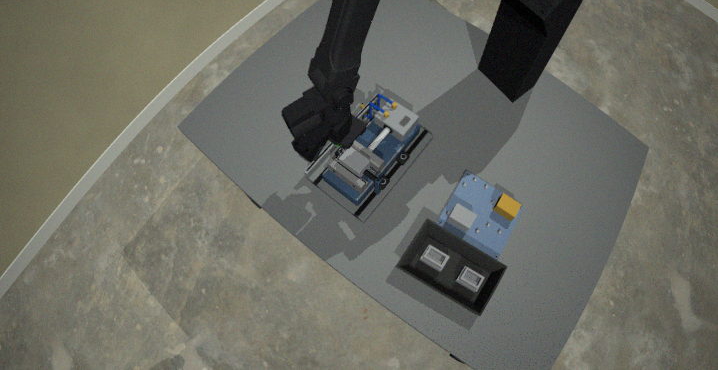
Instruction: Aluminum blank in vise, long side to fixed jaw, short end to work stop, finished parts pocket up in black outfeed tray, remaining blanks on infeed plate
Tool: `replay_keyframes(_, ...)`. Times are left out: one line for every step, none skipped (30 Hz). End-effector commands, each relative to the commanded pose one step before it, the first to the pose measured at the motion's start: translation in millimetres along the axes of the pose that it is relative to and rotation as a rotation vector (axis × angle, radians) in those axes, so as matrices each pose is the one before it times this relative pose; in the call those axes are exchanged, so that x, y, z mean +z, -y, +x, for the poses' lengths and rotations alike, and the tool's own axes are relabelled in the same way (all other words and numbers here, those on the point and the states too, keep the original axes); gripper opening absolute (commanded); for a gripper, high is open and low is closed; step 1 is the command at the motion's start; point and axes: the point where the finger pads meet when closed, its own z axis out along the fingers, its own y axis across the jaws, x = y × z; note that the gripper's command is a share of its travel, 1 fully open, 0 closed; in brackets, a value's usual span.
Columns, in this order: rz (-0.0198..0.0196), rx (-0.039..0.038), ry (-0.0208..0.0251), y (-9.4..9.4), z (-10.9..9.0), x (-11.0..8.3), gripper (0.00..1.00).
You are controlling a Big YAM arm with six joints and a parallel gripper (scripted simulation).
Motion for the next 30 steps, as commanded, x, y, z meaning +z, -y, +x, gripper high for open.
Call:
replay_keyframes(0.0189, 0.00435, 0.02698, 14.12, -8.25, -28.68, 0.0)
replay_keyframes(-0.00003, 0.00006, -0.0001, -0.05, 0.11, -3.05, 0.0)
replay_keyframes(-0.00002, 0.00008, -0.00009, -0.04, 0.1, -2.94, 0.0)
replay_keyframes(-0.00001, 0.00009, -0.00008, -0.04, 0.1, -2.81, 0.0)
replay_keyframes(-0.00001, 0.0001, -0.00007, -0.03, 0.08, -2.66, 0.0)
replay_keyframes(0.0, 0.0001, -0.00007, -0.03, 0.08, -2.48, 0.0)
replay_keyframes(0.00001, 0.0001, -0.00006, -0.03, 0.06, -2.3, 0.0)
replay_keyframes(0.0, 0.0, 0.0, 0.0, 0.0, 0.0, 0.0)
replay_keyframes(0.0, 0.0, 0.0, 0.0, 0.0, 0.0, 0.0)
replay_keyframes(0.00079, 0.00018, 0.00197, 0.41, -1.17, -2.39, 0.0)
replay_keyframes(0.00036, 0.00018, 0.00083, 0.17, -0.49, -2.02, 0.0)
replay_keyframes(-0.00005, 0.00019, -0.00025, -0.06, 0.17, -1.64, 0.0)
replay_keyframes(-0.00013, 0.00013, -0.00045, -0.1, 0.29, -1.39, 0.0)
replay_keyframes(-0.00011, 0.00008, -0.00038, -0.08, 0.24, -1.18, 0.0)
replay_keyframes(-0.00009, 0.00004, -0.00033, -0.07, 0.2, -0.96, 0.0)
replay_keyframes(-0.00008, 0.00003, -0.00028, -0.06, 0.18, -0.76, 0.0)
replay_keyframes(0.00027, -0.00003, 0.00069, 0.14, -0.41, -0.71, 0.0)
replay_keyframes(0.00079, -0.00012, 0.0021, 0.37, -1.05, -0.65, 0.0)
replay_keyframes(0.00118, -0.00017, 0.00317, 0.52, -1.47, -0.56, 0.0)
replay_keyframes(0.00126, -0.00016, 0.00339, 0.52, -1.48, -0.42, 0.0)
replay_keyframes(0.0011, -0.00011, 0.00297, 0.45, -1.27, -0.28, 0.0)
replay_keyframes(0.00093, -0.00008, 0.00251, 0.38, -1.08, -0.2, 0.0)
replay_keyframes(0.00079, -0.00006, 0.00213, 0.32, -0.92, -0.16, 0.0)
replay_keyframes(0.00067, -0.00005, 0.00181, 0.28, -0.78, -0.14, 0.0)
replay_keyframes(0.0, 0.0, 0.0, 0.0, 0.0, 0.0, 0.0)
replay_keyframes(0.0, 0.0, 0.0, 0.0, 0.0, 0.0, 0.0)
replay_keyframes(0.00057, -0.00004, 0.00154, 0.23, -0.66, -0.11, 0.0)
replay_keyframes(0.00048, -0.00004, 0.00131, 0.2, -0.56, -0.1, 0.0)
replay_keyframes(0.00041, -0.00003, 0.00111, 0.17, -0.48, -0.08, 0.0)
replay_keyframes(0.00035, -0.00003, 0.00095, 0.14, -0.41, -0.07, 0.0)
